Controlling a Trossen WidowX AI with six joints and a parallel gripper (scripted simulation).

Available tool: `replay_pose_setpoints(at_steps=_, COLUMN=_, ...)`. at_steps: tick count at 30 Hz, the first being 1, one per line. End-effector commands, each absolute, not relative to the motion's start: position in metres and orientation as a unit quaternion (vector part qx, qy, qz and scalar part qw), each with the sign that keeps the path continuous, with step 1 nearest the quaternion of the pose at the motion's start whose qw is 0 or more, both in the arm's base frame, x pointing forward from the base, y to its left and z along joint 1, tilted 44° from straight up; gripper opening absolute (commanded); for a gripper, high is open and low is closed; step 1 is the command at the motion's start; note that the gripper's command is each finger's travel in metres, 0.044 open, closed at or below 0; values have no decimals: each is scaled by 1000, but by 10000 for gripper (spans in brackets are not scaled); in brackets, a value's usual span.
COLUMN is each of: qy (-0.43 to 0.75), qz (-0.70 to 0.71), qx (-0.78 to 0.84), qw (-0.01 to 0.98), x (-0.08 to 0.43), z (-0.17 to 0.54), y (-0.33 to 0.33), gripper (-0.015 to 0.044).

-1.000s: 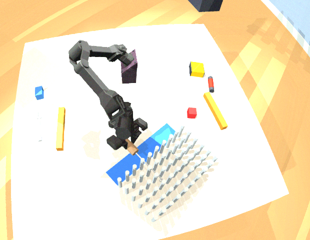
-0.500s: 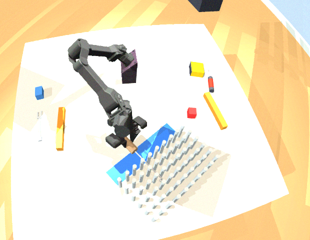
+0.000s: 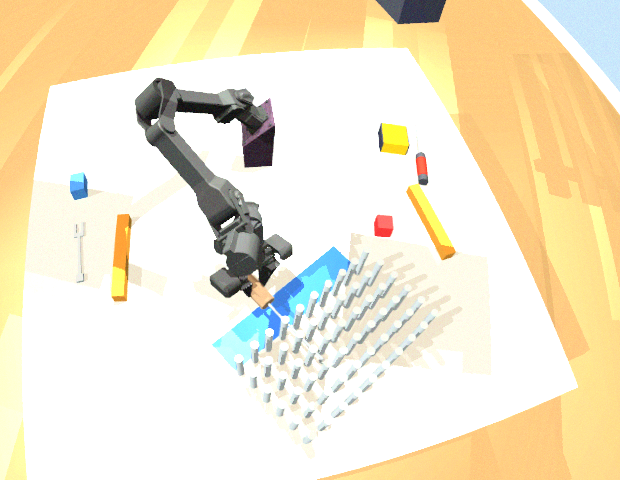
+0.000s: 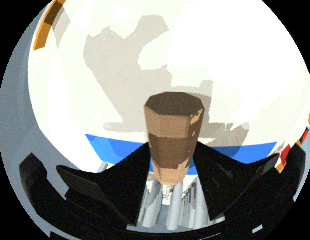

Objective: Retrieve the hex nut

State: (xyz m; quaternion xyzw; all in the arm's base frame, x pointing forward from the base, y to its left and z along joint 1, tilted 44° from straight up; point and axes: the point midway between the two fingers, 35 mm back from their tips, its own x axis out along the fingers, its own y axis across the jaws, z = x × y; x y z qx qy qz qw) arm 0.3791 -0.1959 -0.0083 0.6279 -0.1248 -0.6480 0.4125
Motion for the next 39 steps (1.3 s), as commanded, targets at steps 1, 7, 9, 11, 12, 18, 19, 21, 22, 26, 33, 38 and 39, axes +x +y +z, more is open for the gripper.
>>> replay_pose_setpoints(at_steps=1, qy=-120, qz=-649, qx=627, qw=413, x=377, z=-15, y=-198, gripper=0)
replay_pose_setpoints(at_steps=7, qy=-120, qz=-649, qx=627, qw=414, x=376, z=-18, y=-200, gripper=0)
replay_pose_setpoints(at_steps=9, qy=-119, qz=-650, qx=627, qw=414, x=376, z=-18, y=-200, gripper=0)
replay_pose_setpoints(at_steps=11, qy=-119, qz=-650, qx=627, qw=414, x=375, z=-18, y=-201, gripper=0)
replay_pose_setpoints(at_steps=12, qy=-119, qz=-650, qx=626, qw=414, x=375, z=-18, y=-201, gripper=0)
replay_pose_setpoints(at_steps=18, qy=-120, qz=-650, qx=626, qw=413, x=375, z=-18, y=-201, gripper=0)
replay_pose_setpoints(at_steps=19, qy=-120, qz=-650, qx=627, qw=413, x=375, z=-18, y=-202, gripper=0)
replay_pose_setpoints(at_steps=21, qy=-120, qz=-650, qx=627, qw=413, x=374, z=-17, y=-202, gripper=0)
replay_pose_setpoints(at_steps=22, qy=-120, qz=-650, qx=627, qw=413, x=374, z=-16, y=-202, gripper=0)
replay_pose_setpoints(at_steps=26, qy=-120, qz=-650, qx=627, qw=413, x=372, z=-15, y=-203, gripper=0)
replay_pose_setpoints(at_steps=33, qy=-121, qz=-650, qx=627, qw=413, x=368, z=-12, y=-205, gripper=0)
replay_pose_setpoints(at_steps=38, qy=-121, qz=-650, qx=627, qw=413, x=366, z=-10, y=-206, gripper=0)
replay_pose_setpoints(at_steps=39, qy=-121, qz=-650, qx=627, qw=413, x=365, z=-10, y=-206, gripper=0)
